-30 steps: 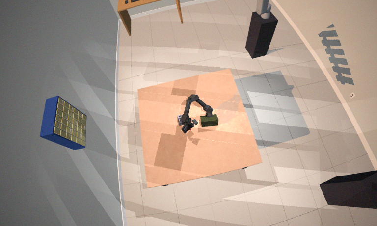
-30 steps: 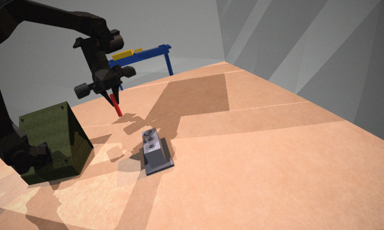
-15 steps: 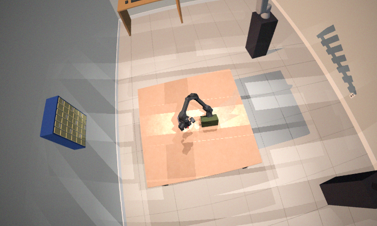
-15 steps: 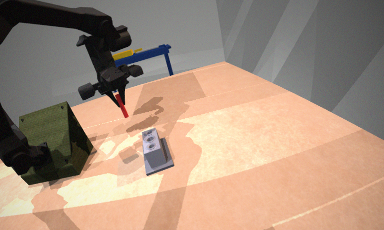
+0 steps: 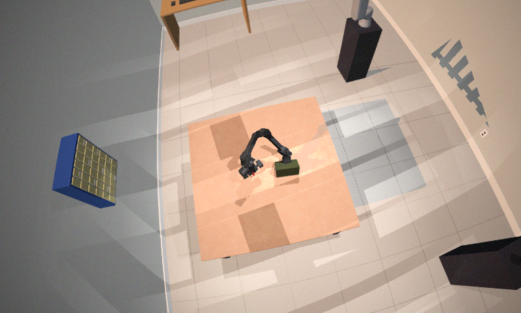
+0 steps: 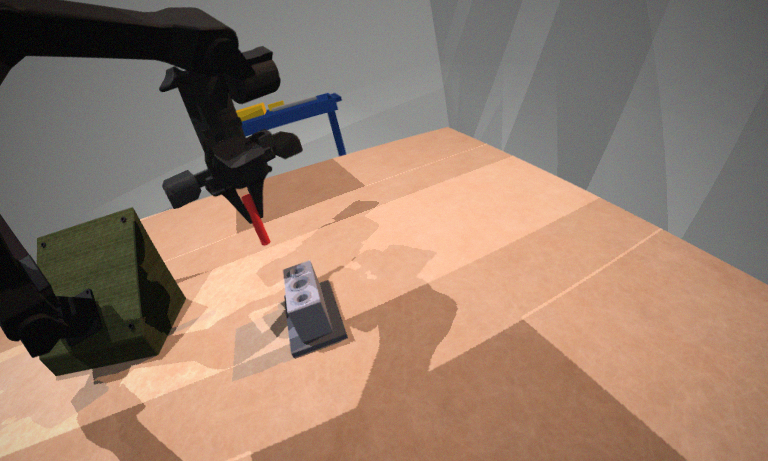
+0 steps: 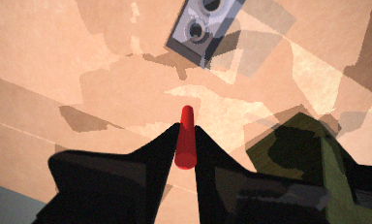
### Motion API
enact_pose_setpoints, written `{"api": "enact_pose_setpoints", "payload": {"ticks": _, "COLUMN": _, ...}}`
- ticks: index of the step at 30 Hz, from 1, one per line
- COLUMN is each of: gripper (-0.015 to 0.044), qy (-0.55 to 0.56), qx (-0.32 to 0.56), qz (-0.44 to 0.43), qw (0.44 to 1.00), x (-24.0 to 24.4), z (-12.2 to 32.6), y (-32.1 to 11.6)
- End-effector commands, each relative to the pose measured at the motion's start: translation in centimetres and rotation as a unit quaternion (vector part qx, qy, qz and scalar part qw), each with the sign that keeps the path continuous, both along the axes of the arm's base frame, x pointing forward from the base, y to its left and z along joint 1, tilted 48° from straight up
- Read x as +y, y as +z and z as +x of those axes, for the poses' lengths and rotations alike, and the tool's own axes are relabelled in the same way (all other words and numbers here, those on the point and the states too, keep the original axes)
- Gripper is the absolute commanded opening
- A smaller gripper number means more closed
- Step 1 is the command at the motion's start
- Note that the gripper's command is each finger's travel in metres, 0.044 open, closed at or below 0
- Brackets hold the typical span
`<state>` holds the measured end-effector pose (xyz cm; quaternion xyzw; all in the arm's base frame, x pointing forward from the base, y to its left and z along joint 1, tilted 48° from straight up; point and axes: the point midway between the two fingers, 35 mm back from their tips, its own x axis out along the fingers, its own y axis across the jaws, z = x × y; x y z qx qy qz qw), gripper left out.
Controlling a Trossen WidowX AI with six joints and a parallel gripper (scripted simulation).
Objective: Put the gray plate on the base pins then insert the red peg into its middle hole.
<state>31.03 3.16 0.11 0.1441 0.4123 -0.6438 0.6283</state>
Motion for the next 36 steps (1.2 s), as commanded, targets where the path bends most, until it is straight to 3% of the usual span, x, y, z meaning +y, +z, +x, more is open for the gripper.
{"api": "enact_pose_setpoints", "payload": {"ticks": 1, "gripper": 0.0, "qy": 0.004, "qx": -0.002, "qz": 0.0, "qw": 1.0, "x": -0.9, "z": 0.8, "y": 1.1}}
{"api": "enact_pose_setpoints", "payload": {"ticks": 36, "gripper": 0.0, "qy": 0.008, "qx": 0.01, "qz": -0.014, "qw": 1.0, "x": -8.1, "z": 3.4, "y": 7.4}}
